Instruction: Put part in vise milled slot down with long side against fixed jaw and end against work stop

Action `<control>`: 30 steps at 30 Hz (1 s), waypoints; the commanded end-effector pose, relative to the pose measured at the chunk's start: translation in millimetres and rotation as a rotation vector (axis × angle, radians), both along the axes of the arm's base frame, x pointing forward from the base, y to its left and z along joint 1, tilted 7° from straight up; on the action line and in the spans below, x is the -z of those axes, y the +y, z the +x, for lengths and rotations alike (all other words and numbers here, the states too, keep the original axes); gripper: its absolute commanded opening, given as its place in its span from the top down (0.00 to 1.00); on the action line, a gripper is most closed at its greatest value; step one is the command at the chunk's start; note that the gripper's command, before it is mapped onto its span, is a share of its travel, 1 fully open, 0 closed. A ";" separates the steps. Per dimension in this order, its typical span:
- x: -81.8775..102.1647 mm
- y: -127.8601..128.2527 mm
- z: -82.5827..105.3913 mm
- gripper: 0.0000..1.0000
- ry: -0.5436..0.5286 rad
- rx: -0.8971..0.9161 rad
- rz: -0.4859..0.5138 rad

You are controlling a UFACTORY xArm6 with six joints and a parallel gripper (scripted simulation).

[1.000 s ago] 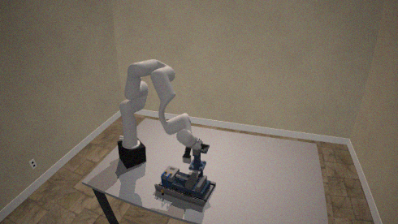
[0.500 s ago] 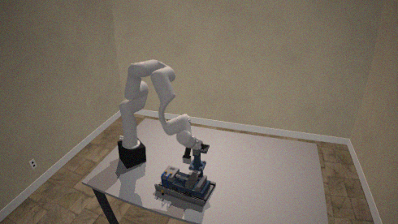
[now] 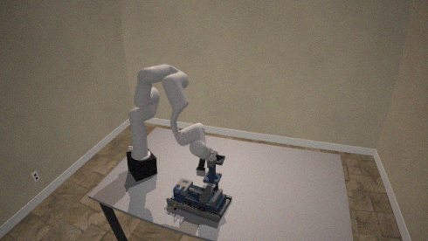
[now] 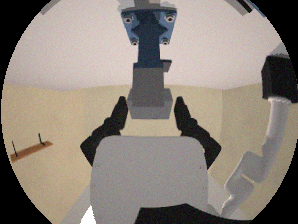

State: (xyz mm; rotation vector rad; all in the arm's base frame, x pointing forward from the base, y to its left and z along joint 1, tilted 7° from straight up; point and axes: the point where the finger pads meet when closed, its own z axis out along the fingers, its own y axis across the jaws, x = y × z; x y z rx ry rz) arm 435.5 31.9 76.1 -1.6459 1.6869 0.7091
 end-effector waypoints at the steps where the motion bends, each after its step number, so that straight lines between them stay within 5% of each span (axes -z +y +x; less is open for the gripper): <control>1: -1.2 -0.4 1.1 0.11 -0.003 0.000 -0.001; 5: -1.2 -0.4 1.1 0.11 -0.003 0.000 -0.001; 6: -1.2 -0.4 1.1 1.00 -0.003 0.000 -0.001; 30: -1.2 -0.4 1.1 1.00 -0.003 0.000 -0.001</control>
